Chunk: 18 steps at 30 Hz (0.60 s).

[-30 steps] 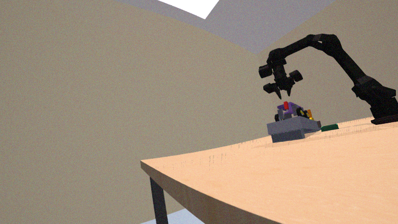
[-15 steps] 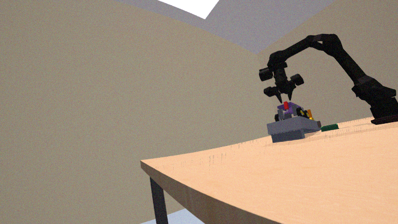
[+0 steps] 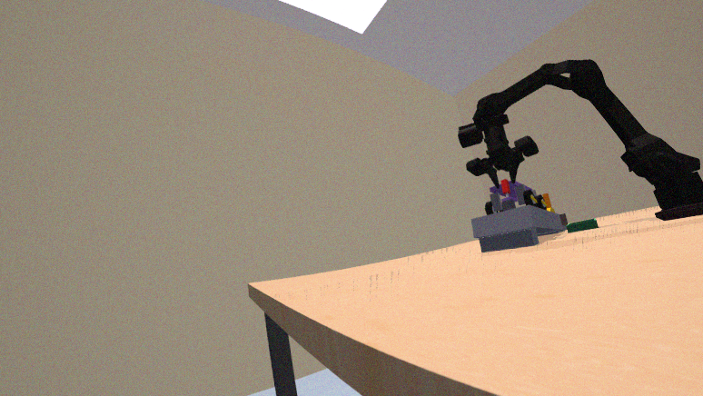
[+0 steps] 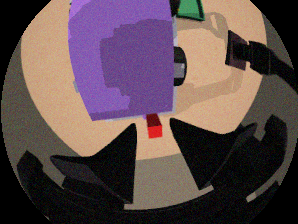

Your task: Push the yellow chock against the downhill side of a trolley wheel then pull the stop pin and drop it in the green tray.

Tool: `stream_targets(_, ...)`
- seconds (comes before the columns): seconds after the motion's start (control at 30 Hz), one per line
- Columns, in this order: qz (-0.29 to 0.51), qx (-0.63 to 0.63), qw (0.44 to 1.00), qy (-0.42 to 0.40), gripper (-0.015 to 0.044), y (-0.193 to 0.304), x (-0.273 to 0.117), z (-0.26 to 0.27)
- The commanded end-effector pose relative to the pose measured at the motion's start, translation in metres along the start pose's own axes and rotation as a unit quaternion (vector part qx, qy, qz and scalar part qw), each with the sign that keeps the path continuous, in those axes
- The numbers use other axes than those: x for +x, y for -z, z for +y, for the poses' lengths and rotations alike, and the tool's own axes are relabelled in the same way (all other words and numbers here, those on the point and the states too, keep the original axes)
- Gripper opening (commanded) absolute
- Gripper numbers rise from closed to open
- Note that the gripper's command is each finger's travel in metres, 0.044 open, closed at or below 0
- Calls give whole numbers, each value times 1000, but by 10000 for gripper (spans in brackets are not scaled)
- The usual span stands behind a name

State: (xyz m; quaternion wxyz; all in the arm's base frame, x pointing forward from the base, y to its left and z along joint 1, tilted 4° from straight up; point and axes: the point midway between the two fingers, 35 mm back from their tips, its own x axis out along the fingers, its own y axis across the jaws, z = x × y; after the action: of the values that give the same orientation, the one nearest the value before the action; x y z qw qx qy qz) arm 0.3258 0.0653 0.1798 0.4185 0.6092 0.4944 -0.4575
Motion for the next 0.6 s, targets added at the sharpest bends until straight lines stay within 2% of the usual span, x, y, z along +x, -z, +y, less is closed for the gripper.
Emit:
stream_targets(0.0,1,2,1000,0,190,1,7,0)
stream_targets(0.5,2,2,1000,0,190,1,26,0)
stream_targets(0.57,1,0,1000,0,137,1,23,0)
